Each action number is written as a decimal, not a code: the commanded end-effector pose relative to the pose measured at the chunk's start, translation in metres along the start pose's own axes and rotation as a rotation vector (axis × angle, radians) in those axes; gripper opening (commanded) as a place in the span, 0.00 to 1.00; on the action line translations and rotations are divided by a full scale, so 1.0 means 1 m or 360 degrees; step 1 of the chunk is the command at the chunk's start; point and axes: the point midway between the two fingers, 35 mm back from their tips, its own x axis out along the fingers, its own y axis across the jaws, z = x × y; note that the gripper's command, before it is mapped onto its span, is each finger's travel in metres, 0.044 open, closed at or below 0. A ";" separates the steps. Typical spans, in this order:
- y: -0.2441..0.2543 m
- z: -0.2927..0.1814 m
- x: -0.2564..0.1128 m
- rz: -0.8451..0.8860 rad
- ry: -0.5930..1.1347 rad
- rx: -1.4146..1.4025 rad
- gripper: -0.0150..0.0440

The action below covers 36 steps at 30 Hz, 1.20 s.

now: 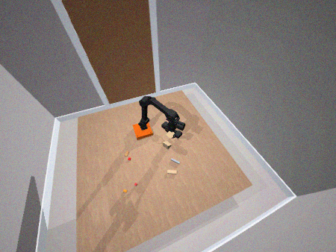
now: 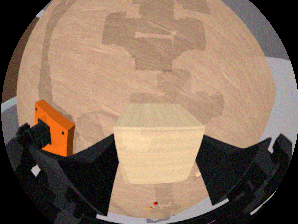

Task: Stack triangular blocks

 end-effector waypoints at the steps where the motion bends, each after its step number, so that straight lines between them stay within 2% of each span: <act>1: 0.001 -0.008 0.017 0.0005 0.0001 -0.0001 0.25; 18: 0.004 -0.026 0.063 0.0005 0.0004 -0.0001 0.25; 36: 0.004 -0.025 0.063 -0.0002 0.0007 -0.0005 0.25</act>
